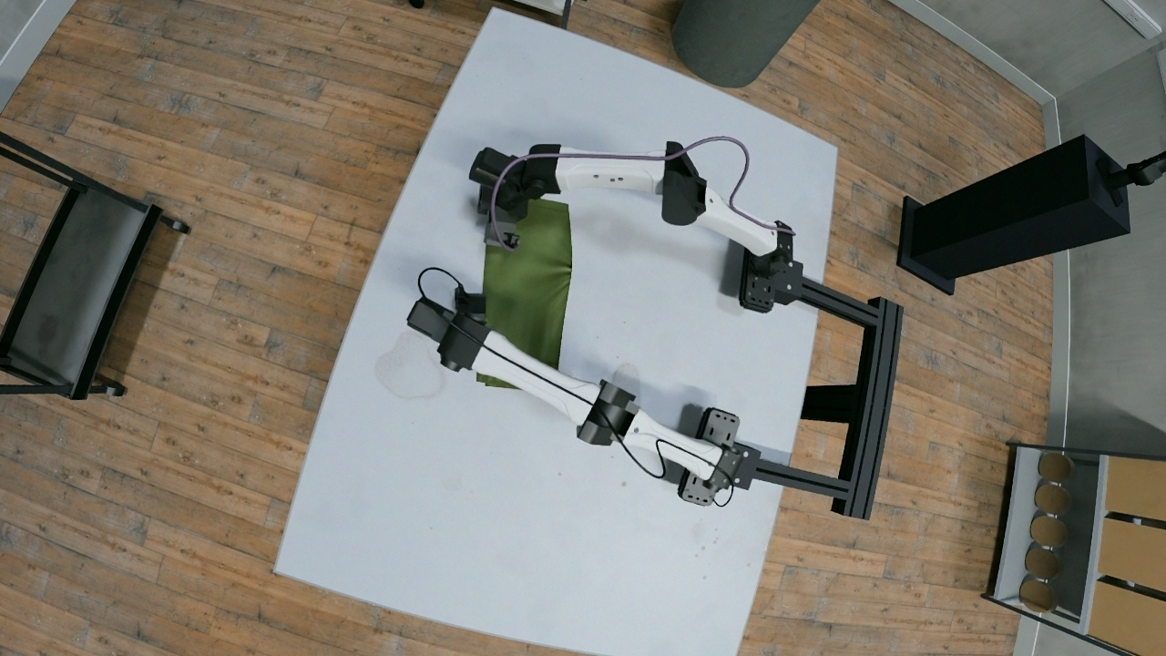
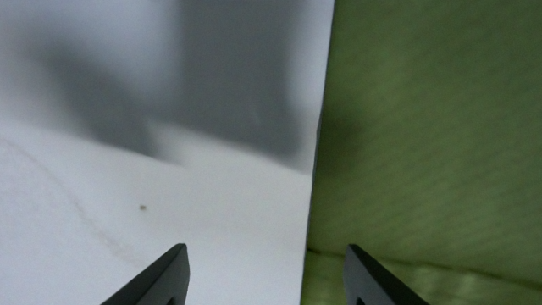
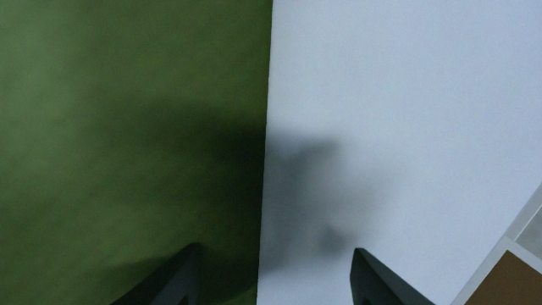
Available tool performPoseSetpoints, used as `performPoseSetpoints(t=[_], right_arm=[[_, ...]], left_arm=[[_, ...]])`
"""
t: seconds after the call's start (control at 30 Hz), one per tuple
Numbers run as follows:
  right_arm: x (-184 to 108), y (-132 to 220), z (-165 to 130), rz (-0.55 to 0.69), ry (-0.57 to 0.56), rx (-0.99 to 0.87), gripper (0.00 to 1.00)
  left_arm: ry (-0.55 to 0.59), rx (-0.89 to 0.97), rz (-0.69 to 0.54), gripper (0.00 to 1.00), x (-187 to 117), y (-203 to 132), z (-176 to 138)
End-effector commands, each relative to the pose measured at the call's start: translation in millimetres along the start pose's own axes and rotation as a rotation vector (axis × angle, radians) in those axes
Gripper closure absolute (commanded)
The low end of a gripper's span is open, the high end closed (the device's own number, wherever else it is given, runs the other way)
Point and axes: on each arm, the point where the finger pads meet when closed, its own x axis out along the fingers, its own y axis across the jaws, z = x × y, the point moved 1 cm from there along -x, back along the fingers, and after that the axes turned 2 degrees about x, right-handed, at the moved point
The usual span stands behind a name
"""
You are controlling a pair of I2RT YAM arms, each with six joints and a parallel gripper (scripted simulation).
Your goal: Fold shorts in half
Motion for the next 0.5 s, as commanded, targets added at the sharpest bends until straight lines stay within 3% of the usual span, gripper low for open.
performPoseSetpoints(t=[0.0,0.47], right_arm=[[-7.6,-13.2,2.6,-0.033,0.007,0.0,0.46],[-9.2,-15.2,2.1,-0.038,0.008,0.0,0.46]], left_arm=[[-0.014,-0.005,0.004,0.46,-4.1,3.9,0.1],[-0.014,-0.005,0.005,0.46,-4.1,4.1,0.2]])
